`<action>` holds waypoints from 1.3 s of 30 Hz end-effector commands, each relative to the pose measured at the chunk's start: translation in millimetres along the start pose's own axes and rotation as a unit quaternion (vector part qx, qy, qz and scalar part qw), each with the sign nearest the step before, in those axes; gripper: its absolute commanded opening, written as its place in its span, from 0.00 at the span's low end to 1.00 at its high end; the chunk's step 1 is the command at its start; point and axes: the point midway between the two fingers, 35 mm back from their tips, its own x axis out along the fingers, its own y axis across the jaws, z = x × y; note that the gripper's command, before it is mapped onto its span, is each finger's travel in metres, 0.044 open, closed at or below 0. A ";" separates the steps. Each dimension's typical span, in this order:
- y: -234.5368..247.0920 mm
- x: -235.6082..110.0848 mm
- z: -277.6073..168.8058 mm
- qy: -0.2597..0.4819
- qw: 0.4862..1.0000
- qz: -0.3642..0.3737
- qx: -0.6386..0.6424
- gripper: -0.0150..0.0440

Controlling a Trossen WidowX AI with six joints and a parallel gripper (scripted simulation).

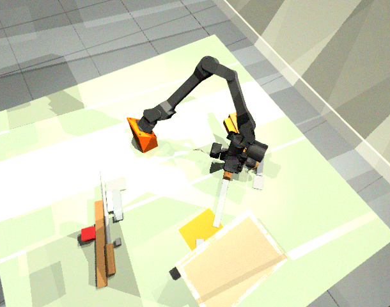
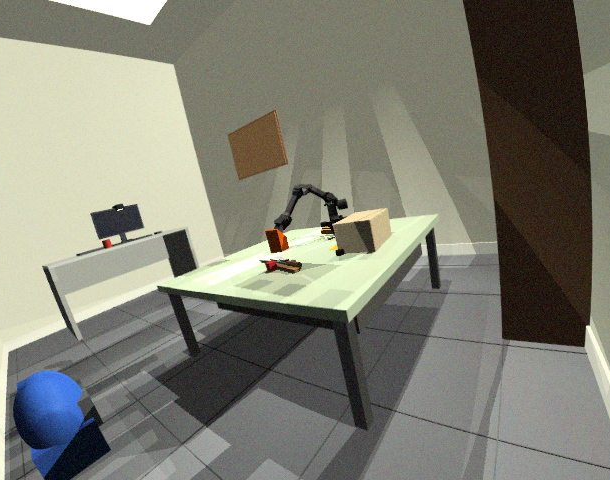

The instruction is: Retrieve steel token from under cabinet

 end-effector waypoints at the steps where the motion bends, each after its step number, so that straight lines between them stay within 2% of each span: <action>1: 0.0 0.0 0.0 0.000 1.000 0.000 0.000 0.39; 6: 0.0 0.0 0.0 0.000 1.000 0.000 0.000 0.59; 10: 0.2 -0.2 -0.1 0.000 1.000 0.000 0.000 0.59; 13: 0.0 0.0 0.1 -0.001 1.000 0.001 0.000 0.71; 29: -0.5 4.6 -0.6 -0.001 1.000 0.001 0.001 0.71; 33: 0.9 1.9 -0.9 0.000 1.000 0.003 -0.001 0.53; 39: 0.9 1.9 -0.9 0.000 1.000 0.003 -0.001 0.47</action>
